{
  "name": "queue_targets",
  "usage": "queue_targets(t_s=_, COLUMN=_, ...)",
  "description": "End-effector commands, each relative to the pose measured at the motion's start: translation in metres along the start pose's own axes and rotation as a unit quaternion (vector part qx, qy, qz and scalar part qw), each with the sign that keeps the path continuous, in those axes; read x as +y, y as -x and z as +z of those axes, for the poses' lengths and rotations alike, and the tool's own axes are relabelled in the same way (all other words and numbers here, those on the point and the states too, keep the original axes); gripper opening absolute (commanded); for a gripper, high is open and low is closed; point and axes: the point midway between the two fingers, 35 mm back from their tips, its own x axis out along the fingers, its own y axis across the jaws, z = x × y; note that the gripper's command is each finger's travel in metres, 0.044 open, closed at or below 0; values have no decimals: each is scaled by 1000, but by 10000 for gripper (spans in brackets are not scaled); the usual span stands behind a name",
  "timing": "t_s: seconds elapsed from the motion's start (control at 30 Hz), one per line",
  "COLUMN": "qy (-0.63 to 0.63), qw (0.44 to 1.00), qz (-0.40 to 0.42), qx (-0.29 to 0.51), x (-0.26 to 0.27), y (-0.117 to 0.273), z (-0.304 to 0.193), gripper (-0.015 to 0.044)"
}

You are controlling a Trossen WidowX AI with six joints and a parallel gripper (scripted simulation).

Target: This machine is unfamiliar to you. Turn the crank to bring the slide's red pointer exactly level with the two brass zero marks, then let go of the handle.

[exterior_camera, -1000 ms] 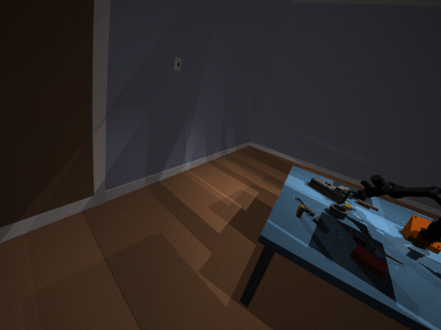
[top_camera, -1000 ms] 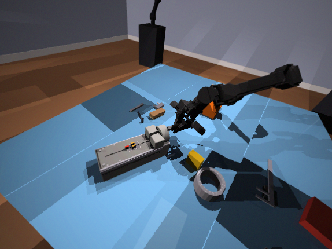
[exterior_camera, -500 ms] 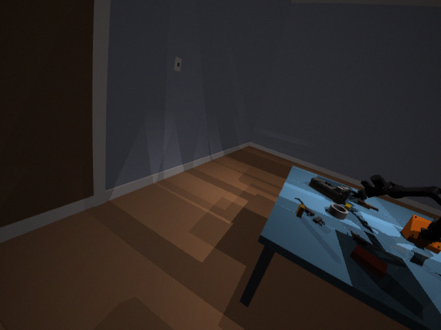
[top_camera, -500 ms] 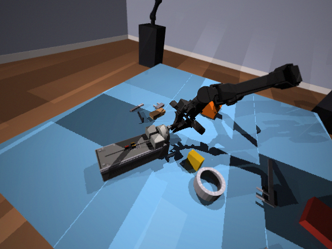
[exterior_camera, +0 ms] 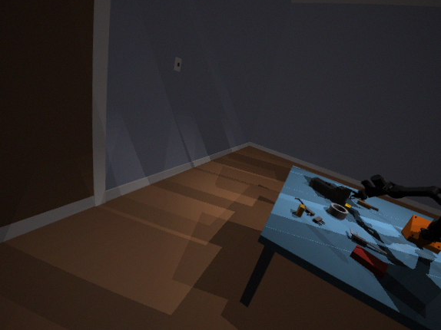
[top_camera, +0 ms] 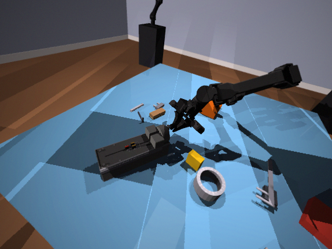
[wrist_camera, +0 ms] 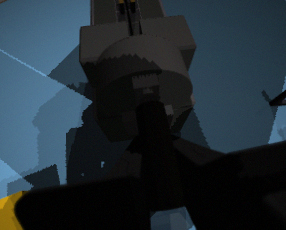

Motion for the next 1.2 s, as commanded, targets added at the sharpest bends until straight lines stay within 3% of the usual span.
queue_targets(t_s=0.0, qy=-7, qw=1000, qz=-11, qx=-2, x=-9, y=1, z=0, gripper=0)
queue_targets(t_s=1.17, qy=-7, qw=1000, qz=-11, qx=-2, x=-21, y=-4, z=-5, gripper=0)
